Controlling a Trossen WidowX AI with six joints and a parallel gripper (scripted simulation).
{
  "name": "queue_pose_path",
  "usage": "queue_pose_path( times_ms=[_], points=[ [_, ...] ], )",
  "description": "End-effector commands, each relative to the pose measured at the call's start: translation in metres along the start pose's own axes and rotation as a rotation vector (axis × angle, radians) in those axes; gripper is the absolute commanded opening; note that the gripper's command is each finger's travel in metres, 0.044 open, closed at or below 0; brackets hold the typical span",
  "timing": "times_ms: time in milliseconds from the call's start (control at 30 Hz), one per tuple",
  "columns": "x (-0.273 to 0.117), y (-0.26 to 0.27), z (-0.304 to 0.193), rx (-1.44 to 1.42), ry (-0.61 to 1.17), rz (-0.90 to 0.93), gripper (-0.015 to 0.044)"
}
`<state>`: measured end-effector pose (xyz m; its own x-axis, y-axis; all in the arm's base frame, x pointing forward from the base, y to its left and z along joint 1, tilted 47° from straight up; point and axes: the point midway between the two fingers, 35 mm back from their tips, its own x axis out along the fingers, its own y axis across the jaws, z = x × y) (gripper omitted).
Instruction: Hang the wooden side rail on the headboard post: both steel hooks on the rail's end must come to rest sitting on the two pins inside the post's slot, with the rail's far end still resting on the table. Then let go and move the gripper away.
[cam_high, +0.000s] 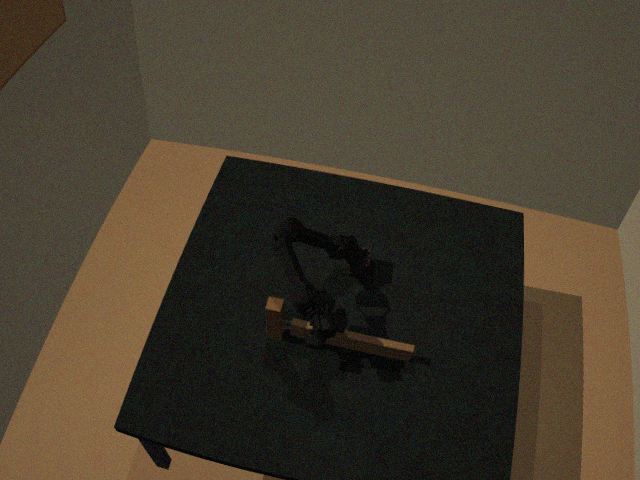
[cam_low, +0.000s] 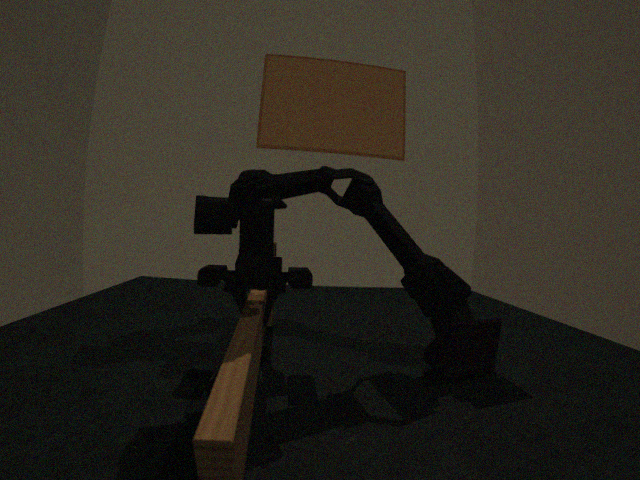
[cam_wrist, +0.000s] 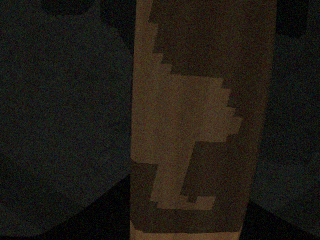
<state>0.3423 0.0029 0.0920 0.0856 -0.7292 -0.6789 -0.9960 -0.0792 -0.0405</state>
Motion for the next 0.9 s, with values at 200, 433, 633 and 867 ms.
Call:
queue_pose_path(
  times_ms=[200,433,633,867],
  points=[
    [-0.0061,-0.0033,-0.0037,0.006,-0.002,-0.018,0.0],
    [-0.0063,-0.0038,-0.0046,0.006,-0.002,-0.018,0.0],
    [-0.0065,-0.0036,-0.0052,0.006,-0.002,-0.018,0.0],
    [-0.0065,-0.0036,-0.0059,0.006,-0.002,-0.018,0.0]
  ],
)
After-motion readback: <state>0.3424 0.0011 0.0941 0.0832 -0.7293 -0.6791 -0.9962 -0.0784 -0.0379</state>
